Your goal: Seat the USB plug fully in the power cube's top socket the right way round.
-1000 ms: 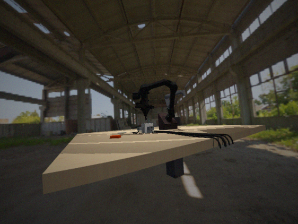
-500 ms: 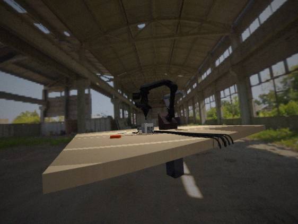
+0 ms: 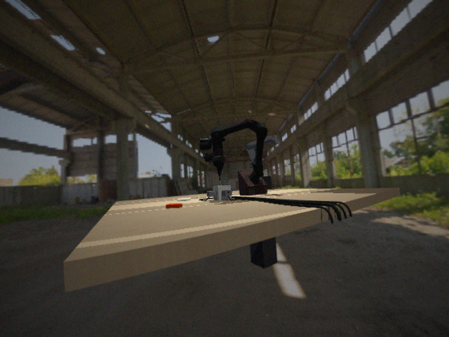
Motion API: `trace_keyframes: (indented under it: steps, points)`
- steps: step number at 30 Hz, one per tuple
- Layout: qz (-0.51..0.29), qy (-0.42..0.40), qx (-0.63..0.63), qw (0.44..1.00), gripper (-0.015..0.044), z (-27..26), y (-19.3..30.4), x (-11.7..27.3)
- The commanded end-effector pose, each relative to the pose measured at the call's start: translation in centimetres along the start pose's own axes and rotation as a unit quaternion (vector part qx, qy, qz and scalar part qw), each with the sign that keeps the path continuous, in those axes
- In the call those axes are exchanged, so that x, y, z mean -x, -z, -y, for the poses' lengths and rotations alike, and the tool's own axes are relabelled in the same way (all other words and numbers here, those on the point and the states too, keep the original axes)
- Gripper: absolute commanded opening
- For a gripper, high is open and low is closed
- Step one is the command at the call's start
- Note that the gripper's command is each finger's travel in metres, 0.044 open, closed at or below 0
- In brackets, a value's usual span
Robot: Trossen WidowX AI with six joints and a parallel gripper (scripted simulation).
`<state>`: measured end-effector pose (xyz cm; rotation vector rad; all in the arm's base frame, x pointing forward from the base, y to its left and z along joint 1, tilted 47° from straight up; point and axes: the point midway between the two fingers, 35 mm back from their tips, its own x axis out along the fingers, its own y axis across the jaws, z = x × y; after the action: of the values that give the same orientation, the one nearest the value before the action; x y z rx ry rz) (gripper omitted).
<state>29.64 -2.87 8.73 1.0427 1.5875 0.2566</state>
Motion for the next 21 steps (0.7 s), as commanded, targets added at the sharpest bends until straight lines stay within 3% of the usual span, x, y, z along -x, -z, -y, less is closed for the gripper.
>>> trace_keyframes:
  steps: [1, 21]
  points:
    - [0.0, 0.0, 0.044, 0.999, 0.0, 0.01, 0.01, -0.02]
    - [0.0, 0.0, 0.301, 0.953, 0.0, 0.01, 0.01, -0.02]
